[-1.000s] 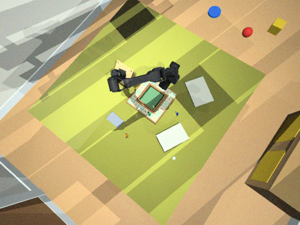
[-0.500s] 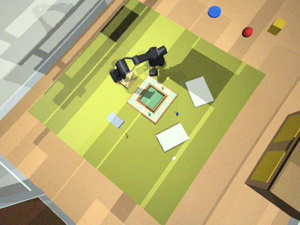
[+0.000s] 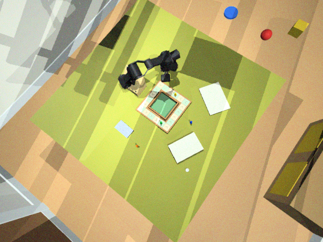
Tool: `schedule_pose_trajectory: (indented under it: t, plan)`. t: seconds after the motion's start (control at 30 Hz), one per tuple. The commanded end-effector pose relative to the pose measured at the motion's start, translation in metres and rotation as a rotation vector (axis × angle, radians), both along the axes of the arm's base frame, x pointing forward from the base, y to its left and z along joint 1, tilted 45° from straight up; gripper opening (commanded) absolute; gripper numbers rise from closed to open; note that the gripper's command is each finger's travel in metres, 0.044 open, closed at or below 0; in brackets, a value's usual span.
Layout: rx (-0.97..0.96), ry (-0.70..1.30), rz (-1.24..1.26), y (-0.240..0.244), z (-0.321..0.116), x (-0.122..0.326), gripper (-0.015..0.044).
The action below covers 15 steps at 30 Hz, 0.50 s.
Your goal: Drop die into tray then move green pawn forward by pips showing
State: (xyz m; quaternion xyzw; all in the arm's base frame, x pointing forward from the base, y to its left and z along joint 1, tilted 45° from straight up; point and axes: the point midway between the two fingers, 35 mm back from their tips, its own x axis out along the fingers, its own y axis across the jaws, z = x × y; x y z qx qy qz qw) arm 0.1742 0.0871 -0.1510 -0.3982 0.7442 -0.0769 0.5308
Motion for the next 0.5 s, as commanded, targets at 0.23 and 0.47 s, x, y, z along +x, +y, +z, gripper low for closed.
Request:
schedule_pose_trajectory:
  t: [0.23, 0.47]
  plan:
    - [-0.012, 0.011, 0.006, -0.016, -0.012, -0.004, 0.0275]
    - [-0.013, 0.011, 0.006, -0.024, -0.02, -0.006, 0.0275]
